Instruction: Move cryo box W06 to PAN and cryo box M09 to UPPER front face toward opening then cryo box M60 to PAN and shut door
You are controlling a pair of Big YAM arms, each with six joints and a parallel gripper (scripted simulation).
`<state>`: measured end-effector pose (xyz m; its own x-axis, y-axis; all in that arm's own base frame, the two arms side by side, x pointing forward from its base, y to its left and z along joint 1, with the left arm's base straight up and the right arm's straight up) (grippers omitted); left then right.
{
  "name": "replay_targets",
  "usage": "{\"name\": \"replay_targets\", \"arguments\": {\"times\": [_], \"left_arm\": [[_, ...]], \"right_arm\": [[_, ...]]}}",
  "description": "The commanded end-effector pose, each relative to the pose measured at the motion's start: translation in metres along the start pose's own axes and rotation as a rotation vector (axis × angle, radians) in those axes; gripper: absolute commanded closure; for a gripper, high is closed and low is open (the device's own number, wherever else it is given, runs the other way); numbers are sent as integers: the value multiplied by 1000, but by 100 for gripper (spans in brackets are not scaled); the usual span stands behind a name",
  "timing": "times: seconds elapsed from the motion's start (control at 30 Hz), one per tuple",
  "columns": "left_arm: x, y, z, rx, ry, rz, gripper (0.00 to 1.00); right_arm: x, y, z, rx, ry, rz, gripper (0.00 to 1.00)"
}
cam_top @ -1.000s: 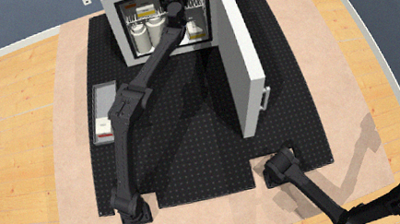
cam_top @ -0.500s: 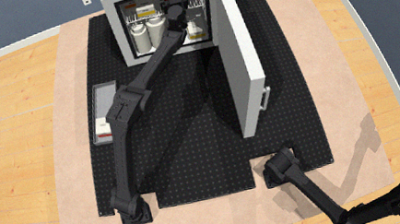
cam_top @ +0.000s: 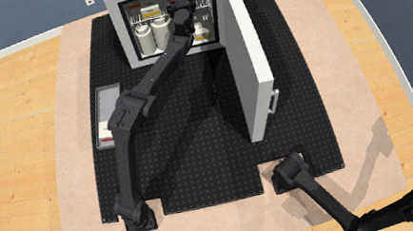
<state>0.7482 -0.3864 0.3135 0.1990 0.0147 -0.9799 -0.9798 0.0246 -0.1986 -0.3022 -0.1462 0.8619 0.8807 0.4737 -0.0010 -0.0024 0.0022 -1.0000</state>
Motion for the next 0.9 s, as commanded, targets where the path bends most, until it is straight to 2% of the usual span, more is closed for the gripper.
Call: {"name": "replay_targets", "arguments": {"times": [0.0, 0.03, 0.07, 0.1, 0.17, 0.27, 0.37, 0.47, 0.6, 0.63, 0.67, 0.73, 0.87], "left_arm": [[-2, 12, -11, 11, -3, -4, 23], [-2, 12, -11, 11, -3, -4, 23], [21, 14, -15, 15, -20, 22, 23], [19, 16, -14, 14, -15, 15, 23], [-10, 18, -11, 11, -1, -6, 23], [7, 23, -13, 12, -10, 5, 23], [-8, 28, -11, 11, -3, -4, 23], [0, 33, -12, 12, -7, 1, 23], [-7, 36, -11, 11, -4, -3, 23], [14, 38, -14, 15, -20, 22, 23], [11, 40, -14, 14, -16, 15, 23], [-21, 42, -9, 10, -1, -9, 23], [-2, 49, -12, 11, -9, 4, 23]], "right_arm": [[14, -3, 0, -2, 11, 31, 100], [14, -3, 0, -2, 11, 31, 100], [14, -3, 0, -2, 11, 31, 100], [14, -3, 0, -2, 11, 31, 100], [14, -3, 0, -2, 11, 31, 100], [14, -3, 0, -2, 11, 31, 100], [14, -3, 0, -2, 11, 31, 100], [14, -3, 0, -2, 11, 31, 100], [14, -3, 0, -2, 11, 31, 100], [14, -3, 0, -2, 11, 31, 100], [14, -3, 0, -2, 11, 31, 100], [14, -3, 0, -2, 11, 31, 100], [14, -3, 0, -2, 11, 31, 100]]}}
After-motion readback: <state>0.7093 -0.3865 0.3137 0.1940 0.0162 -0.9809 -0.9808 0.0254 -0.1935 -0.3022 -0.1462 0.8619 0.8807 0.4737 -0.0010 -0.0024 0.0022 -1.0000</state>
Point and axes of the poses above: on each arm, the point where the finger pads meet when closed, its own y axis back along the fingers, its own z axis across the jaws, x = y × z, the point moved 2 cm from there along y, back along the fingers, and after that the axes turned 2 degrees about -y, right-handed, at the moved point
